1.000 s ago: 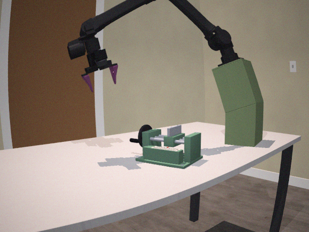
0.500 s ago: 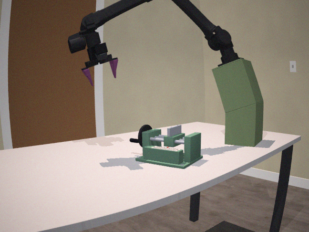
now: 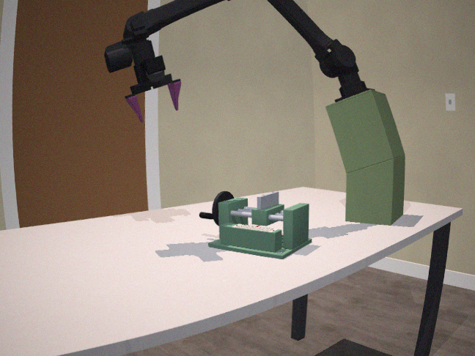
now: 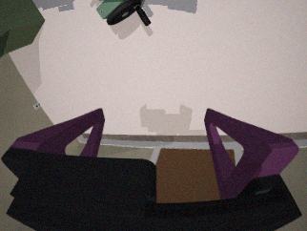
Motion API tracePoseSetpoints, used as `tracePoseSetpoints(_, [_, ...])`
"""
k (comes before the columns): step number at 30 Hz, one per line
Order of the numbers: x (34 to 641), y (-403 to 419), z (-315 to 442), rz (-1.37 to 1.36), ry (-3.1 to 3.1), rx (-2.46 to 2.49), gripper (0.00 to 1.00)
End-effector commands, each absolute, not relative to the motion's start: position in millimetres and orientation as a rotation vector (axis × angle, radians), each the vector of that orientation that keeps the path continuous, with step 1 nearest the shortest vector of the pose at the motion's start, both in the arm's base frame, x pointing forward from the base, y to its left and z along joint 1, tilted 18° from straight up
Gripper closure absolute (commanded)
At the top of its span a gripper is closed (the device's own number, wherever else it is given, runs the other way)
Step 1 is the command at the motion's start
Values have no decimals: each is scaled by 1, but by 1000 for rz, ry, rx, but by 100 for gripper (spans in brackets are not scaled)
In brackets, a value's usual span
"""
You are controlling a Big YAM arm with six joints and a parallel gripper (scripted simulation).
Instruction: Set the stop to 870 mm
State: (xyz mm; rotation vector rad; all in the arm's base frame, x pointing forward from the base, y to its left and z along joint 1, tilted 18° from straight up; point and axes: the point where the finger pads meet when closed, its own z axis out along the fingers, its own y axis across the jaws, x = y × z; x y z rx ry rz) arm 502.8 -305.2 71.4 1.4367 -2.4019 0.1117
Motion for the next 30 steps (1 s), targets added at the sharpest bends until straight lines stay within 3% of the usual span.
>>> tracePoseSetpoints(1, [520, -306, 85, 147, -2418, 1443, 0])
tracePoseSetpoints(19, [512, -291, 73, 293, -2693, 1016, 0])
tracePoseSetpoints(30, [498, -276, 24, 417, -2995, 138, 0])
